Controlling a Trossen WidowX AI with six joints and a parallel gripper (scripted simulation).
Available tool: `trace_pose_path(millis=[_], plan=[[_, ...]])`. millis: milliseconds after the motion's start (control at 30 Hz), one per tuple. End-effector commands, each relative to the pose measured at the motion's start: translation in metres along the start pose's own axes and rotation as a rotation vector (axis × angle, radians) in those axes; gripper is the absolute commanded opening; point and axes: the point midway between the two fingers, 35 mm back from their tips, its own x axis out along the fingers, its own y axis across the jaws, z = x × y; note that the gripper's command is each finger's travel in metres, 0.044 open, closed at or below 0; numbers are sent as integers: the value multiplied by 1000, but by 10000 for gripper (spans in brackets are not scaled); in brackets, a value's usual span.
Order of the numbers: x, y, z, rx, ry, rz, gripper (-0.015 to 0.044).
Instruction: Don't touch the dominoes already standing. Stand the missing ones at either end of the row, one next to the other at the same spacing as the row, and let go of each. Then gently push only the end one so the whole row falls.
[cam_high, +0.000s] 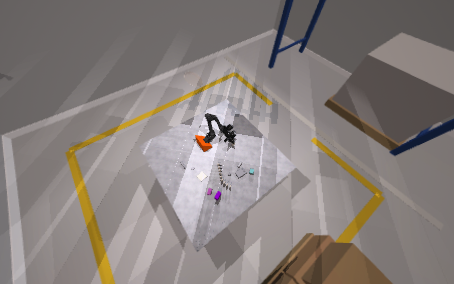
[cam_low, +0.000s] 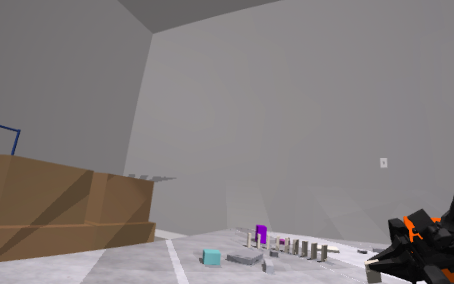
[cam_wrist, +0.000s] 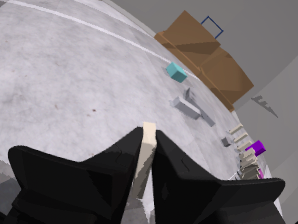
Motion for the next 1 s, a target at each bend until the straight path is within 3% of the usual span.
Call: trace_pose_path(millis=[0,733,967], plan=[[-9,-2,-2,72,-44,0,21],[-52,-29,-11,489,-174,-24,21],[-53,-31,-12,502,-175,-26,21]])
